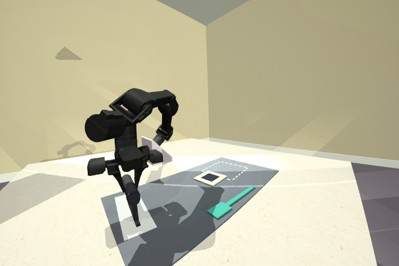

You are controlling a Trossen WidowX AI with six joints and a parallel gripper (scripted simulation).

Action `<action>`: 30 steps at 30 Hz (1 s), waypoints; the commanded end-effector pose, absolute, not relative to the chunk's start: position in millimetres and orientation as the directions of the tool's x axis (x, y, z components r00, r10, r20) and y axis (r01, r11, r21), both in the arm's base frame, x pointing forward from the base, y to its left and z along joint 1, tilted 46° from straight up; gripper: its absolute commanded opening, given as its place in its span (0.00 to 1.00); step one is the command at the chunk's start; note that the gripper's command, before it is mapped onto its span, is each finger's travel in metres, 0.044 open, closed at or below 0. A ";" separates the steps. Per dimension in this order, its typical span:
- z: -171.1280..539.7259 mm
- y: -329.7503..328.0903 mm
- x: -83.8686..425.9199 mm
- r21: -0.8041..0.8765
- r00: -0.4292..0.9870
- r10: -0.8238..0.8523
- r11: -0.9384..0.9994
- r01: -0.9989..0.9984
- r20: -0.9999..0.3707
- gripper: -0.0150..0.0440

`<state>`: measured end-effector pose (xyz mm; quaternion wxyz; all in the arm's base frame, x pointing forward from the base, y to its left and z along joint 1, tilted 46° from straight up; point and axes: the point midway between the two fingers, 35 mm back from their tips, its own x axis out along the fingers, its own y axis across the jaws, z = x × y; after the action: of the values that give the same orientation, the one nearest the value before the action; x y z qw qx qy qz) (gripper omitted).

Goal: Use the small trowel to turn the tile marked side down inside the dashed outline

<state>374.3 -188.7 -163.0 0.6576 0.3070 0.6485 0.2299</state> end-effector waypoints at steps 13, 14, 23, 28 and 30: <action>-163.6 -188.1 374.1 0.611 0.052 0.702 0.578 0.541 -0.711 0.47; -163.6 -188.1 374.1 0.600 0.052 0.702 0.566 0.566 -0.711 0.47; -163.5 -188.1 374.2 0.483 0.052 0.702 0.433 0.761 -0.711 0.47; -163.5 -188.1 374.2 0.461 0.052 0.702 0.408 0.788 -0.711 0.47; -163.5 -188.1 374.2 0.461 0.052 0.702 0.408 0.788 -0.711 0.47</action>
<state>374.3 -188.9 -163.2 0.4894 0.5356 0.6872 -0.0372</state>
